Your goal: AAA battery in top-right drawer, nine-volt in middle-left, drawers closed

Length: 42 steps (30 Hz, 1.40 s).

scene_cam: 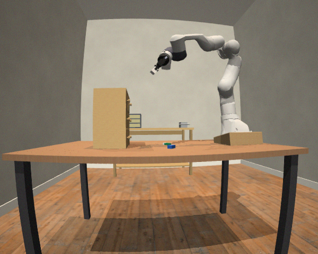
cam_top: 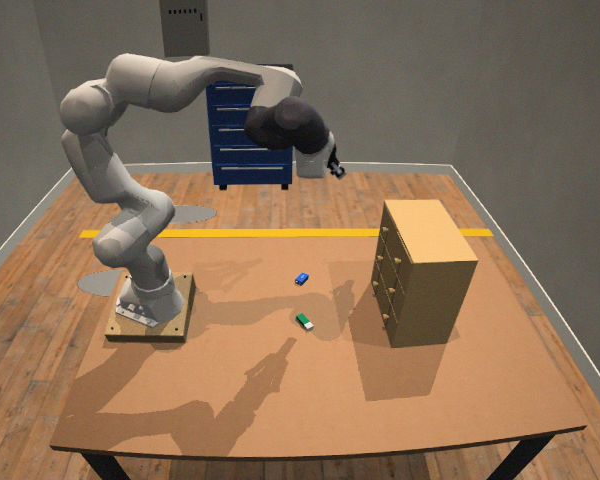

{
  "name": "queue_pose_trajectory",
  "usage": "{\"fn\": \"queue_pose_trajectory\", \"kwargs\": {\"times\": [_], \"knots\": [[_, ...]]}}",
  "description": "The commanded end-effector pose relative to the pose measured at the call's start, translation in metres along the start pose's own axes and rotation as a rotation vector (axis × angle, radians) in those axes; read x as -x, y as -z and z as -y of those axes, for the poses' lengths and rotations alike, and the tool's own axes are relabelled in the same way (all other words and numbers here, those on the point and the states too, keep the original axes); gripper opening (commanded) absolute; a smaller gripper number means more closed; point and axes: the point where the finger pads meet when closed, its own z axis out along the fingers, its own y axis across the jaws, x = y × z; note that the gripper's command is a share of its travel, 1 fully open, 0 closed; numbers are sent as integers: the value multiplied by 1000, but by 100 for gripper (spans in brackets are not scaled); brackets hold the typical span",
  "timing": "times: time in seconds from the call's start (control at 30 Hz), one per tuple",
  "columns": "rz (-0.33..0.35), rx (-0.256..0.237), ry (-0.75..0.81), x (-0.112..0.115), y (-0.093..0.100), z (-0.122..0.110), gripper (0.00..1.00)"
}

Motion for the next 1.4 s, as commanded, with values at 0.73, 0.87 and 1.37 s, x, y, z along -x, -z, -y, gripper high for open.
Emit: {"fn": "queue_pose_trajectory", "kwargs": {"times": [0.73,0.87,1.37], "knots": [[-211,-68,-89,-39,17,8,0],[-211,-68,-89,-39,17,8,0],[-416,-239,-209,-84,51,41,0]]}}
